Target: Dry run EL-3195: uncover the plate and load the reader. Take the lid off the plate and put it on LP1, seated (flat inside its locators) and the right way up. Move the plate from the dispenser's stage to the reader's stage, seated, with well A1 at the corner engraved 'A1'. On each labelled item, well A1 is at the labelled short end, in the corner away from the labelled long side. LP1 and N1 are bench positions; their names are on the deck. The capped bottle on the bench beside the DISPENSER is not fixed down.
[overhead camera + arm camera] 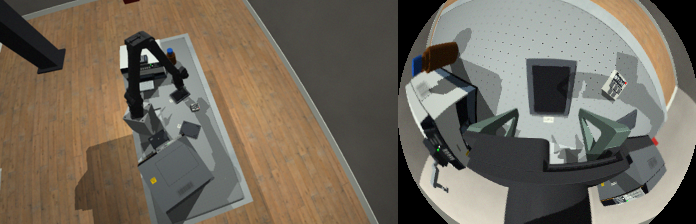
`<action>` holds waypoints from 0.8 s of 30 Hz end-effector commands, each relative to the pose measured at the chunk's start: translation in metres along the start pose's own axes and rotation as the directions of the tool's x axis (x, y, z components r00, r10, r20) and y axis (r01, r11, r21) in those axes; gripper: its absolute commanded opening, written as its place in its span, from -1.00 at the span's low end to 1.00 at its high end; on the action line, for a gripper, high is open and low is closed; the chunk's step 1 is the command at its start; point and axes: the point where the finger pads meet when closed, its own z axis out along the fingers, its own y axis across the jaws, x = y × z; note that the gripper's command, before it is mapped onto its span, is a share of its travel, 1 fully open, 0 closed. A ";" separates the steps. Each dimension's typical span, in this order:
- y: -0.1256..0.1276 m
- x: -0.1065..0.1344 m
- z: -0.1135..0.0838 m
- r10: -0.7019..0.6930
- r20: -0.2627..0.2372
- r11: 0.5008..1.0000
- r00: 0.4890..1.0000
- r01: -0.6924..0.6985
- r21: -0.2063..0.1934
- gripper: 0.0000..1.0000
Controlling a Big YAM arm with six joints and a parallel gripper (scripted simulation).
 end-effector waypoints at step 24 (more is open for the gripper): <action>0.042 0.010 -0.006 0.095 -0.003 0.995 0.995 -0.095 0.003 1.00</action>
